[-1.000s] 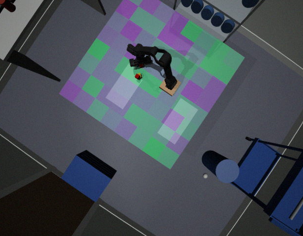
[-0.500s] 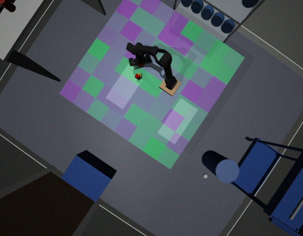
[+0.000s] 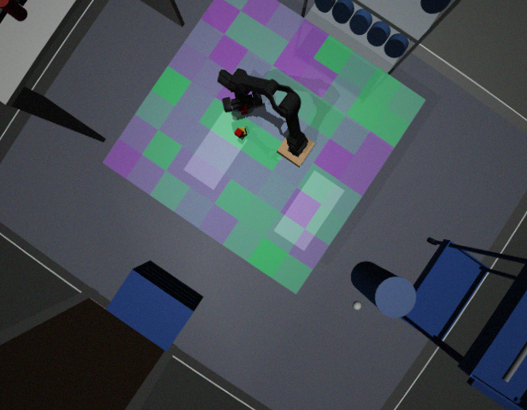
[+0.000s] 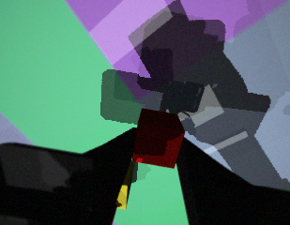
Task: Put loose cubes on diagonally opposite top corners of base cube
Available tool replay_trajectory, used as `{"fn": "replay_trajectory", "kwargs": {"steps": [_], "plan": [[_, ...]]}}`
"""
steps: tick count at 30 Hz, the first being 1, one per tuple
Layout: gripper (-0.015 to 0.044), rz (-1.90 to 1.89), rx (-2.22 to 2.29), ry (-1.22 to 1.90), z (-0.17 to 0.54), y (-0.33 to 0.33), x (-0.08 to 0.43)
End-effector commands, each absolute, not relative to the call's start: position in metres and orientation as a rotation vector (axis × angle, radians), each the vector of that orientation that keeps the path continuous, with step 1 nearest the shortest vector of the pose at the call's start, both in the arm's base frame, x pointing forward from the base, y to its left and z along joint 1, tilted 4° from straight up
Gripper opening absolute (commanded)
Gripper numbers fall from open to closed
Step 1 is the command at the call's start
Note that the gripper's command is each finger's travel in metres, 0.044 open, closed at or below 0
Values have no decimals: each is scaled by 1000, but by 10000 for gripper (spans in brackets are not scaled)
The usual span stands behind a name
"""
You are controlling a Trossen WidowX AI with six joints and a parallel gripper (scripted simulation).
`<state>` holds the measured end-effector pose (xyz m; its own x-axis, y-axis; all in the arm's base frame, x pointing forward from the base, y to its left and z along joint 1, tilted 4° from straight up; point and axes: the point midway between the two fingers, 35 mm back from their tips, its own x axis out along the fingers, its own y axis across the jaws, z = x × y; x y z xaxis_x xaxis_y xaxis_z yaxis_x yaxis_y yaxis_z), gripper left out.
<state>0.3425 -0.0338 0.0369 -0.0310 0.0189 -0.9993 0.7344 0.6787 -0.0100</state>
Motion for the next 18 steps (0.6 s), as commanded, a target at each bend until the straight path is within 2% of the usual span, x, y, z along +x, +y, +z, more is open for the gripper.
{"fn": "replay_trajectory", "kwargs": {"steps": [1, 18], "plan": [[105, -644, 655, 1499, 47, -34, 344], [105, -658, 655, 1507, 79, -34, 343]]}}
